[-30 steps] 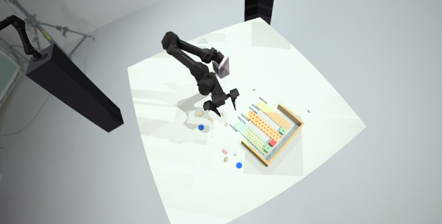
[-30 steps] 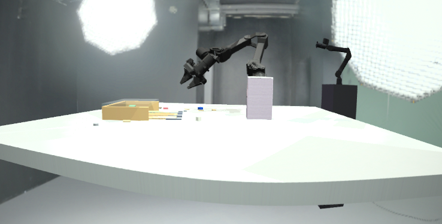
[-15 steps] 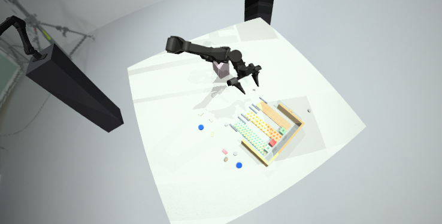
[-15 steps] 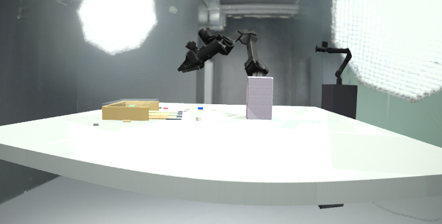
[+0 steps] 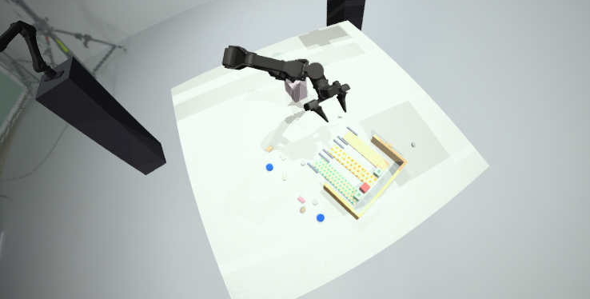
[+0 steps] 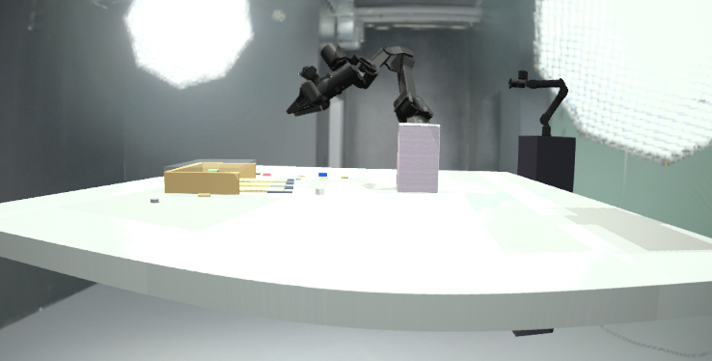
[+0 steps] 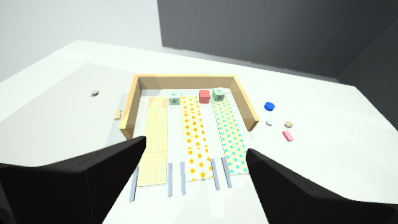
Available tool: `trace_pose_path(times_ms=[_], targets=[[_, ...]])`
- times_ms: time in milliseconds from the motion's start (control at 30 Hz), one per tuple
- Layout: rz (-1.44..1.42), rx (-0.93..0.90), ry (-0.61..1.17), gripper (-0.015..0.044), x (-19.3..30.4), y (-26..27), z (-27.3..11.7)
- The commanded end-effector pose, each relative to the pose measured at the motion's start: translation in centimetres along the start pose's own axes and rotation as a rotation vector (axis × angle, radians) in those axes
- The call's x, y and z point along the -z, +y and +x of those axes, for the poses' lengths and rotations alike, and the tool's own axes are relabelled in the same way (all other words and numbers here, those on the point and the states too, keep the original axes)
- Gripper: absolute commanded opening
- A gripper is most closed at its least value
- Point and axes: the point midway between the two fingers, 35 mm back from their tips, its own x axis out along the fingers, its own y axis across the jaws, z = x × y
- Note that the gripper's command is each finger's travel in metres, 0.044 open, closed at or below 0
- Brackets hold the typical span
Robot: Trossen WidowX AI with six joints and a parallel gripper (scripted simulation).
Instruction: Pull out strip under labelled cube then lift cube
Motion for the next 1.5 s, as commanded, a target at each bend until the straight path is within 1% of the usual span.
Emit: trace_pose_path(times_ms=[0,67,167,367,567,800,900,967,1467], targets=[[-0.004,0.006,0.001,0.04,0.0,-0.1,0.0],[-0.004,0.006,0.001,0.04,0.0,-0.1,0.0],[-0.021,0.007,0.053,0.0321,-0.3,-0.2,1.2],[-0.076,0.003,0.27,0.0164,-1.0,-1.6,5.9],[-0.126,-0.013,0.499,0.0006,-0.4,-4.1,9.7],[-0.16,-0.043,0.778,0.0,1.8,-8.3,12.8],[-0.172,-0.065,0.897,0.0,2.9,-10.3,13.5],[-0.179,-0.077,0.946,0.0,3.3,-11.2,13.7],[-0.18,-0.08,0.953,0.0,4.1,-11.3,14.3]])
